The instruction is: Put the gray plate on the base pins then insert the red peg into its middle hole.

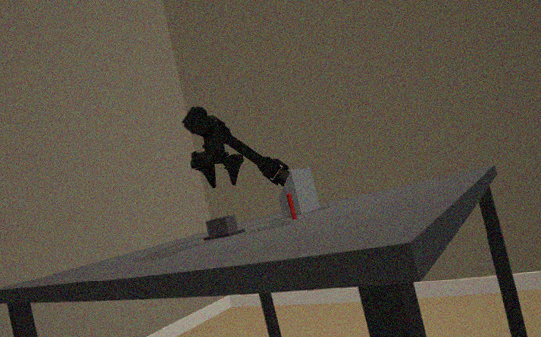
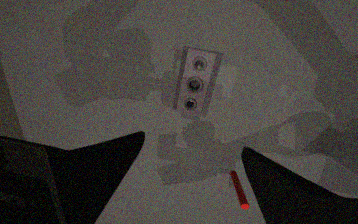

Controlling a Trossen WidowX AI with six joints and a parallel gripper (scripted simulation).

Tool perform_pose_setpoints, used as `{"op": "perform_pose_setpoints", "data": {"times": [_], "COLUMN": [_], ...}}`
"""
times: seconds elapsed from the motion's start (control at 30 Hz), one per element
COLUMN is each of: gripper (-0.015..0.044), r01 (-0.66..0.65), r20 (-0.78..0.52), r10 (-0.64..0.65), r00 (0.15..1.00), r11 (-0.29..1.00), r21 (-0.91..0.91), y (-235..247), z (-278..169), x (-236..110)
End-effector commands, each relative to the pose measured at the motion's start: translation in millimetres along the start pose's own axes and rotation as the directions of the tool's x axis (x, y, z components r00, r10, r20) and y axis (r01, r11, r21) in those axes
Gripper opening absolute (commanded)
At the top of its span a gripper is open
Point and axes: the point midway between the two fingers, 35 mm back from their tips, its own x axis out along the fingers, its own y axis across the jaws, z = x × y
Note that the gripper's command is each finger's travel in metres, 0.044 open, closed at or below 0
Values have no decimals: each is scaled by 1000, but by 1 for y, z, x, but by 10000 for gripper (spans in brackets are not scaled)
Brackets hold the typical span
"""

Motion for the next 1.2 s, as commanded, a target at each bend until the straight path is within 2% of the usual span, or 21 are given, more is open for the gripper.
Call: {"op": "perform_pose_setpoints", "data": {"times": [0.0, 0.17, 0.27, 0.47, 0.6, 1.17], "gripper": [440, 440, 440, 440, 440, 440], "r01": [8, 14, 23, 24, 24, 24], "r20": [-6, 0, 15, 17, 18, 18], "r10": [-9, -15, -18, -18, -18, -17], "r00": [1000, 1000, 1000, 1000, 1000, 1000], "r11": [985, 926, 882, 877, 878, 878], "r21": [-175, -377, -470, -479, -479, -479], "y": [-29, -82, -114, -114, -114, -113], "z": [-64, -129, -153, -155, -154, -153], "x": [0, 4, 10, 10, 36, 60]}}
